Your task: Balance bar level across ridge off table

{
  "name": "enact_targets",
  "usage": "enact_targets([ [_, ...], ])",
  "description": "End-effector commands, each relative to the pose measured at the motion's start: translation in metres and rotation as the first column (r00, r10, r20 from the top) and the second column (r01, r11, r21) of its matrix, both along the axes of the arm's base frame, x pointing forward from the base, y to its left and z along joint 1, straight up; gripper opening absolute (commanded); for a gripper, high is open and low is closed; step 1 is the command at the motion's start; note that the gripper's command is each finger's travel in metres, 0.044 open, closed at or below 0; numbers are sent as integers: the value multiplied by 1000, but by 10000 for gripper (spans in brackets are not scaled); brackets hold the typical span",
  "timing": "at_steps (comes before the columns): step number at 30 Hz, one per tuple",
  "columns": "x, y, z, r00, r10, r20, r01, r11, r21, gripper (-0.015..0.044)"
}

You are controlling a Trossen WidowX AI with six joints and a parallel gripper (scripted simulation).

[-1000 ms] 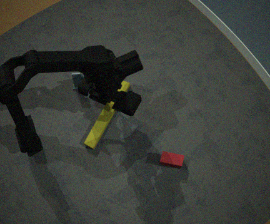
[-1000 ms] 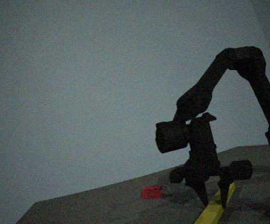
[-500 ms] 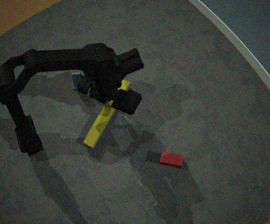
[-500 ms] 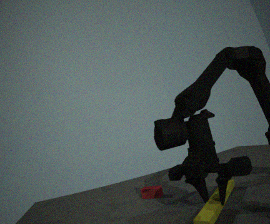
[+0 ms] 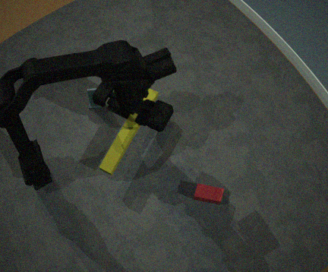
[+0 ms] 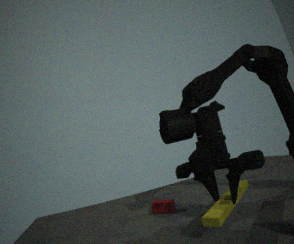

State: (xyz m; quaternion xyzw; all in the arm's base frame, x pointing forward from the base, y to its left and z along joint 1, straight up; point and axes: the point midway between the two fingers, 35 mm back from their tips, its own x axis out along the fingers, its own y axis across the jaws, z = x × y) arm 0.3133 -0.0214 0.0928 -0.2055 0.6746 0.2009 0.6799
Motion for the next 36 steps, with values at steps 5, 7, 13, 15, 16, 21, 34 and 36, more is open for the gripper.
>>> enact_targets([
  [5,0,0,26,1000,2,17,-2,1000,1,0],
  [7,0,0,31,1000,2,17,-2,1000,1,0],
  [13,-2,1,46,1000,3,17,-3,1000,2,0],
  [15,-3,1,52,1000,3,16,-3,1000,2,0],
  [16,-4,1,54,1000,3,16,-3,1000,2,0],
  [21,-6,1,65,1000,3,16,-4,1000,2,0],
  [34,-6,43,66,993,121,16,-121,993,3,0],
  [36,-7,50,66,990,143,16,-143,990,3,0],
])
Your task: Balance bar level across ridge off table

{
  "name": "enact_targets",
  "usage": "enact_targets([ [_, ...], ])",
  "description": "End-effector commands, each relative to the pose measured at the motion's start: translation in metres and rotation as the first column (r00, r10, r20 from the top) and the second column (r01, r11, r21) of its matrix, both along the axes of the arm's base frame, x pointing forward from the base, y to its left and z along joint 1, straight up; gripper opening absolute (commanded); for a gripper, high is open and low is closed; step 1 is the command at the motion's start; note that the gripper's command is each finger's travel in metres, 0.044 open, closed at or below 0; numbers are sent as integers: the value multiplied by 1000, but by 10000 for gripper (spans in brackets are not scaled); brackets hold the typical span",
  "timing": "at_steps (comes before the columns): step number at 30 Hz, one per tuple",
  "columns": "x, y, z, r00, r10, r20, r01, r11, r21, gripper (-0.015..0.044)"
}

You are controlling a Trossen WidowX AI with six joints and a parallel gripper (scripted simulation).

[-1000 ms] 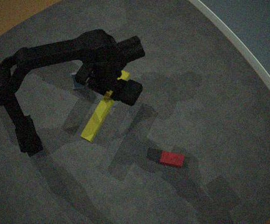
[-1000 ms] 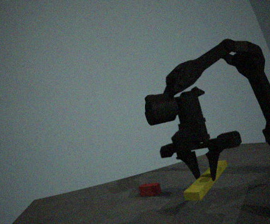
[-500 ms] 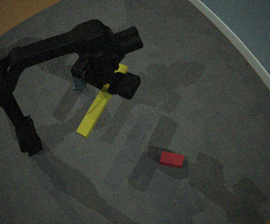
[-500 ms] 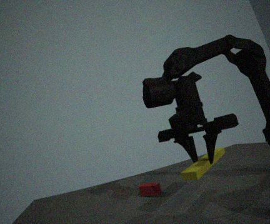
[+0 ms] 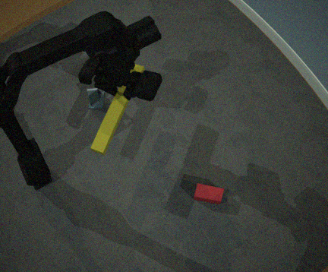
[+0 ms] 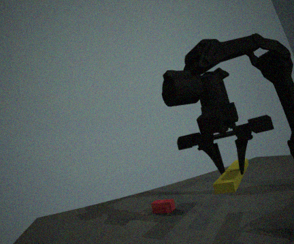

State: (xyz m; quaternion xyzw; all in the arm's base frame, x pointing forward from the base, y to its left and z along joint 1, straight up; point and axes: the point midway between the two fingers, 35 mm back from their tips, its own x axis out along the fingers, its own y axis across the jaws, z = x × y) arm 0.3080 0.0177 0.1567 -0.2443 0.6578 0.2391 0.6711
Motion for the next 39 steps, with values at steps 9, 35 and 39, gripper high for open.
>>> enact_targets([
  [9,-7,46,3,992,125,5,-125,992,3,0],
  [35,-41,128,3,939,343,5,-343,939,4,0],
  [39,-41,128,-2,939,343,5,-343,939,4,0],
])
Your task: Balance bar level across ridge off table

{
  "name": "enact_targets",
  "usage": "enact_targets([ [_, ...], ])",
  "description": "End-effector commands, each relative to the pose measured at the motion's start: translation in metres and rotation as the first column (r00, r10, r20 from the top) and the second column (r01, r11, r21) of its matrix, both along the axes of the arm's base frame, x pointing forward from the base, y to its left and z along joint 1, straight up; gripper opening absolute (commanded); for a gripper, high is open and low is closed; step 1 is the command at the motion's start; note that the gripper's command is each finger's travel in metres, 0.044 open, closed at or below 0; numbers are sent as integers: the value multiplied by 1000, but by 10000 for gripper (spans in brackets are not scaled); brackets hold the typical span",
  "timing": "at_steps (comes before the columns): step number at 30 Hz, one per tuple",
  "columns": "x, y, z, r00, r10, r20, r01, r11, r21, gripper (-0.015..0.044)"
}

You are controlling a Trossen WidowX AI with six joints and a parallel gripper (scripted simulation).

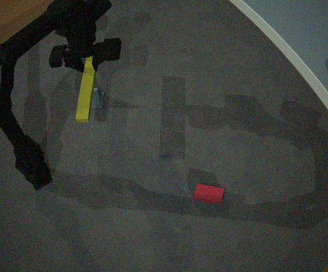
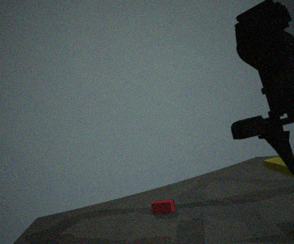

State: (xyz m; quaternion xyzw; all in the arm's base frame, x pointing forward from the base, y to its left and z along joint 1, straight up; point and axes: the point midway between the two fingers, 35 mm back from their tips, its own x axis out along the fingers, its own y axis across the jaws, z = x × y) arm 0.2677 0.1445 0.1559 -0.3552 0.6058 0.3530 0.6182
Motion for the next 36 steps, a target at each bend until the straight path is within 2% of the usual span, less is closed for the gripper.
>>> enact_targets([
  [1,-1,2,-3,1000,-1,5,1,1000,6,0],
  [23,-1,2,-38,1000,0,5,0,1000,6,0],
  [36,-1,2,-39,1000,0,5,0,1000,6,0],
])
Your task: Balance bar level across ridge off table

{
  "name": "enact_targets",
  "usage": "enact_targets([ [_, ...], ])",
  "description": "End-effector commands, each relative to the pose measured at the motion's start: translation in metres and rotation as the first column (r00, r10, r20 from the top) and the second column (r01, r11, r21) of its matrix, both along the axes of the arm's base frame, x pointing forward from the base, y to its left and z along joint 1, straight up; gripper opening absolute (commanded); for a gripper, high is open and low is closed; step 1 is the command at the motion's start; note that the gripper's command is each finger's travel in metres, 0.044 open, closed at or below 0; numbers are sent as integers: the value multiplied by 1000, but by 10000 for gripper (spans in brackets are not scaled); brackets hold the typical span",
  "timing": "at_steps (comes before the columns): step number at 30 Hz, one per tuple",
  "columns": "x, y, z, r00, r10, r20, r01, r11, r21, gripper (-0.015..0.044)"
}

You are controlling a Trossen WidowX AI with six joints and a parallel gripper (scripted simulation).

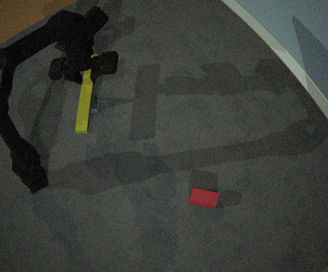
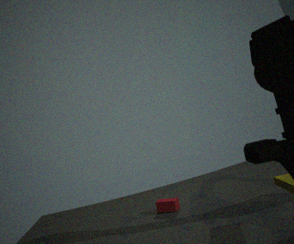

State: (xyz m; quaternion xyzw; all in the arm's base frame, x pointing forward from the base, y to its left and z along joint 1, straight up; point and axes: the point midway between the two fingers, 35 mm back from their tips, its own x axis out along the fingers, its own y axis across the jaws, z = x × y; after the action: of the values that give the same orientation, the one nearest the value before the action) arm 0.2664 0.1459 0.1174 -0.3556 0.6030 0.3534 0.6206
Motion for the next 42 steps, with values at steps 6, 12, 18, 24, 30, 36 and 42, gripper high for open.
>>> enact_targets([
  [6,0,0,-1,1000,-1,-1,1,1000,2,0],
  [12,0,0,-1,1000,-1,-1,1,1000,2,0],
  [18,0,0,-2,1000,-1,-1,1,1000,2,0],
  [24,0,0,-2,1000,-1,-1,1,1000,2,0],
  [30,0,0,-3,1000,-1,-1,1,1000,2,0],
  [36,0,0,-3,1000,-1,-1,1,1000,2,0],
  [42,0,0,-4,1000,-1,-1,1,1000,2,0],
])
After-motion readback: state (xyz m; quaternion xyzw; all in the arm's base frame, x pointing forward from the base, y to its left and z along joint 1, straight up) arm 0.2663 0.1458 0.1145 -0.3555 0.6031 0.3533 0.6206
